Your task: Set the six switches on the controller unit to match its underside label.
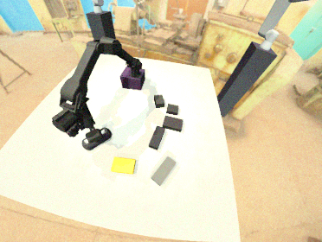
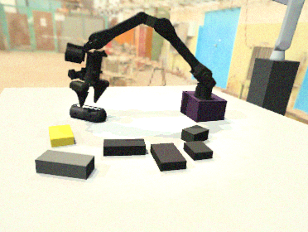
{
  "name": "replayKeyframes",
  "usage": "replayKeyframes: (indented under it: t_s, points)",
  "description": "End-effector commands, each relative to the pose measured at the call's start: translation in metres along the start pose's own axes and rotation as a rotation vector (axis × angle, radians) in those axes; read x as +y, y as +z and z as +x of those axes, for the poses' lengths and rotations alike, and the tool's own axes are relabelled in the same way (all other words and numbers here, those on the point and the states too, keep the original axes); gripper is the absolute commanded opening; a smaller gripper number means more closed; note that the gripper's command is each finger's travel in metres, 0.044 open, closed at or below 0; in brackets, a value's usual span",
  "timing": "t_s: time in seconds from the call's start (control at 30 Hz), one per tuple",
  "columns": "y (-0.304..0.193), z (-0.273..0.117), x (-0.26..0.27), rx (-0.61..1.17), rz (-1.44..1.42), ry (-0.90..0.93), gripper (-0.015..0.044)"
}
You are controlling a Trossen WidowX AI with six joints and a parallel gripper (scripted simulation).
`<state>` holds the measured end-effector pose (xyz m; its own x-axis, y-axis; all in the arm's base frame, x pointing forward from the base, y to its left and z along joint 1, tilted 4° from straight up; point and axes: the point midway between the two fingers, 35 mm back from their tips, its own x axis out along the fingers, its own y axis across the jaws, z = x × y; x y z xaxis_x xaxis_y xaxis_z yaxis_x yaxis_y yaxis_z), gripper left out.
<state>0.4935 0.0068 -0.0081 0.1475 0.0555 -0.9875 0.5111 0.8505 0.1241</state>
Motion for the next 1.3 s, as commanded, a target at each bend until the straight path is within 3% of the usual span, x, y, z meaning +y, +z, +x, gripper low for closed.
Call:
replayKeyframes:
  t_s: [0.0,0.03,0.13,0.6,0.93,1.27]
  points:
    - [0.001,0.0,0.0,-0.004,0.004,-0.002,0.044]
    - [0.001,0.0,0.0,-0.004,0.004,-0.002,0.044]
    - [0.001,-0.001,-0.001,0.001,-0.035,0.005,0.0361]
    - [0.008,-0.015,-0.014,0.01,-0.861,0.202,0.0]
    - [0.013,-0.028,-0.023,-0.102,-1.408,0.34,0.0]
    - [0.013,-0.028,-0.023,-0.104,-1.417,0.342,0.0]
